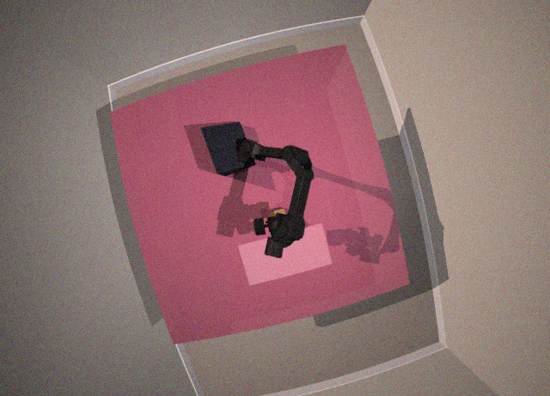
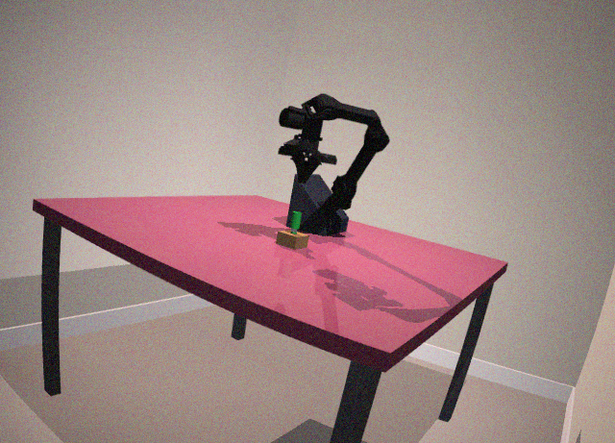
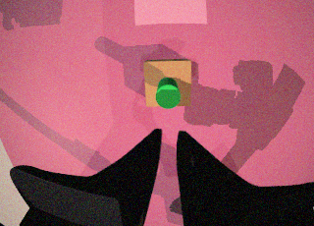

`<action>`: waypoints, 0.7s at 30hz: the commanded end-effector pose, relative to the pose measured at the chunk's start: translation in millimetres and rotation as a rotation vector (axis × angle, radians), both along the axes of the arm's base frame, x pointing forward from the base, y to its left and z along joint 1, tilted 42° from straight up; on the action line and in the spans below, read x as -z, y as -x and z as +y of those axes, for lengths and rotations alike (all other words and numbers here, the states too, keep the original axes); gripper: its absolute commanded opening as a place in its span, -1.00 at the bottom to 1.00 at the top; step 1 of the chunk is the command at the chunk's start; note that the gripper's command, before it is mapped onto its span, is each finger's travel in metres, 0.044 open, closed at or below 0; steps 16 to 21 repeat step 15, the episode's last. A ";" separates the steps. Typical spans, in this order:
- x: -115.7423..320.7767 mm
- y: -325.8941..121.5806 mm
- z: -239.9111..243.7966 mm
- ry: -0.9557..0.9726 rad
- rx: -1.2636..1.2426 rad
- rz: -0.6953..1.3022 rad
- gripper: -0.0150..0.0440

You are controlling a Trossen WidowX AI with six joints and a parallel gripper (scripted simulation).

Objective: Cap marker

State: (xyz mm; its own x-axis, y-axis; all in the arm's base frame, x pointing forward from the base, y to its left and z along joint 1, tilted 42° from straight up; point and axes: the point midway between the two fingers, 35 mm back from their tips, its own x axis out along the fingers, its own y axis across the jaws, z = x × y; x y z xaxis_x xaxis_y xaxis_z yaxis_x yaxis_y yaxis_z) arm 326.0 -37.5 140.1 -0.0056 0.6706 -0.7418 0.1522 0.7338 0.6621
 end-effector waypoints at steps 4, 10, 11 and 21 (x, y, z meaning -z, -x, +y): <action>-0.8 -0.1 -1.4 0.005 -0.008 0.001 0.22; -0.8 -0.1 -1.4 0.005 -0.008 0.001 0.75; -0.8 -0.1 -1.4 0.005 -0.008 0.001 0.84; -0.8 -0.1 -1.4 0.005 -0.008 0.001 1.00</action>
